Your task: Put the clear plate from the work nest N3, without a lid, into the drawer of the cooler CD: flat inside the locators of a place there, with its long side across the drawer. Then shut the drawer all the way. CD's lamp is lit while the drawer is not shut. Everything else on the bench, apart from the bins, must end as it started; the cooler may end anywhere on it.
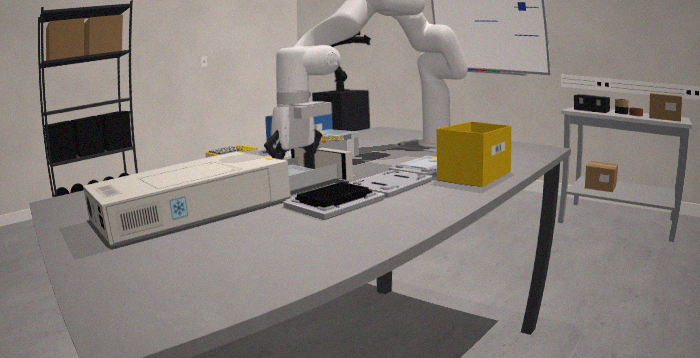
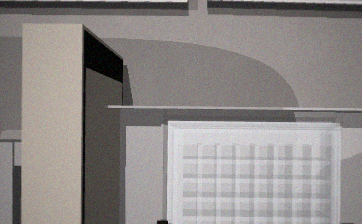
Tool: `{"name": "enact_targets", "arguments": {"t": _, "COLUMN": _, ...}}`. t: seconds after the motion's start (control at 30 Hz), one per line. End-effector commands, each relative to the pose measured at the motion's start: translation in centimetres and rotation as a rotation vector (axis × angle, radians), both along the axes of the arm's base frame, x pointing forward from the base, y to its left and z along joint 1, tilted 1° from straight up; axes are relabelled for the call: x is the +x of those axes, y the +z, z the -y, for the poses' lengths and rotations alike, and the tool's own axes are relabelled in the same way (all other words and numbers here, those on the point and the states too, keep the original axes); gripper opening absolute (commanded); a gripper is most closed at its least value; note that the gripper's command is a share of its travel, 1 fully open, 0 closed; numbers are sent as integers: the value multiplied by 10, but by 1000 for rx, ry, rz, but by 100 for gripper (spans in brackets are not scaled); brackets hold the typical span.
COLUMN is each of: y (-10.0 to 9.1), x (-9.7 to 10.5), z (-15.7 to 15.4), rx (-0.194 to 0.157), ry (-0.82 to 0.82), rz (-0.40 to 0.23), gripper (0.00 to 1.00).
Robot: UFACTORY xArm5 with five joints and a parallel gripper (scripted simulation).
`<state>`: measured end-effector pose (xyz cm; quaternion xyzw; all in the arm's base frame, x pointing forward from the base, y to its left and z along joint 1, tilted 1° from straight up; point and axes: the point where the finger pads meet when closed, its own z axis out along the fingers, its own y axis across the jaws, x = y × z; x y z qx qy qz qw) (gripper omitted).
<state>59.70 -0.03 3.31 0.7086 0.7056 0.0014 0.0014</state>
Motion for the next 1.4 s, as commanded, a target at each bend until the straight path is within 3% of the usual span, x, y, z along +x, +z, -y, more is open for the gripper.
{"name": "enact_targets", "arguments": {"t": 0.0, "y": 2, "x": 2, "z": 0, "rx": 17, "ry": 0, "rz": 5, "gripper": 0}}
{"name": "enact_targets", "arguments": {"t": 0.33, "y": 2, "x": 2, "z": 0, "rx": 17, "ry": 0, "rz": 5, "gripper": 0}}
{"name": "enact_targets", "arguments": {"t": 0.37, "y": 2, "x": 2, "z": 0, "rx": 17, "ry": 0, "rz": 5, "gripper": 100}}
{"name": "enact_targets", "arguments": {"t": 1.37, "y": 1, "x": 2, "z": 0, "rx": 17, "ry": 0, "rz": 5, "gripper": 100}}
